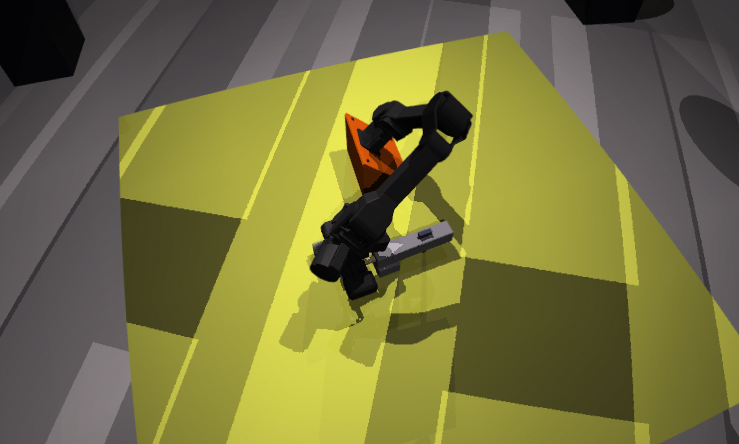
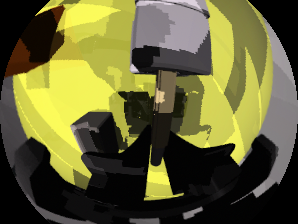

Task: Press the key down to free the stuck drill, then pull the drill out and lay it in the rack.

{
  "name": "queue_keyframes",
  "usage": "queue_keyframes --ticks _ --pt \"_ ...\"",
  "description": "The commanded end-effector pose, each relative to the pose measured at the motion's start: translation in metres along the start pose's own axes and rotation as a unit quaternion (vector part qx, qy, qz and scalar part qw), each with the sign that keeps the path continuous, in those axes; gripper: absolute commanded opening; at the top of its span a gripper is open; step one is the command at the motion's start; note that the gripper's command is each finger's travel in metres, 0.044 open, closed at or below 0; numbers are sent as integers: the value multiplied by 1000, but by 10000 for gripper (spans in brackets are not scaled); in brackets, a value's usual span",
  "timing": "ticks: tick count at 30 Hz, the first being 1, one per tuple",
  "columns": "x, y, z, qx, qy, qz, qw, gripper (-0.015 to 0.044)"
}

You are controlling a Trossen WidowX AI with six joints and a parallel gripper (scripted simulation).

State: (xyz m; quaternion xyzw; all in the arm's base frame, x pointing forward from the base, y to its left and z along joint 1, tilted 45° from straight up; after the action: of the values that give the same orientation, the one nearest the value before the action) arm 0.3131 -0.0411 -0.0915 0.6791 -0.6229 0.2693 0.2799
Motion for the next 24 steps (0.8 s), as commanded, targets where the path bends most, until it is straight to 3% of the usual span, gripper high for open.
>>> queue_keyframes --ticks 1,24 --pt "3 -4 6 3 3 2 1000 0" --pt "4 -12 42 4 5 3 1000 0"
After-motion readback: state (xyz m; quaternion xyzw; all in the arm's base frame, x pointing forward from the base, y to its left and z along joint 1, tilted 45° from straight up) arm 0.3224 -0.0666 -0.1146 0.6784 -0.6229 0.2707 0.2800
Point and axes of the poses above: the point midway between the two fingers, 35 mm back from their tips, its own x axis back along the fingers, its own y axis across the jaws, z = x × y, the point moved 4 cm from there along x, back along the fingers, and after that the axes turned 12 degrees about -x, right-handed, at the moved point
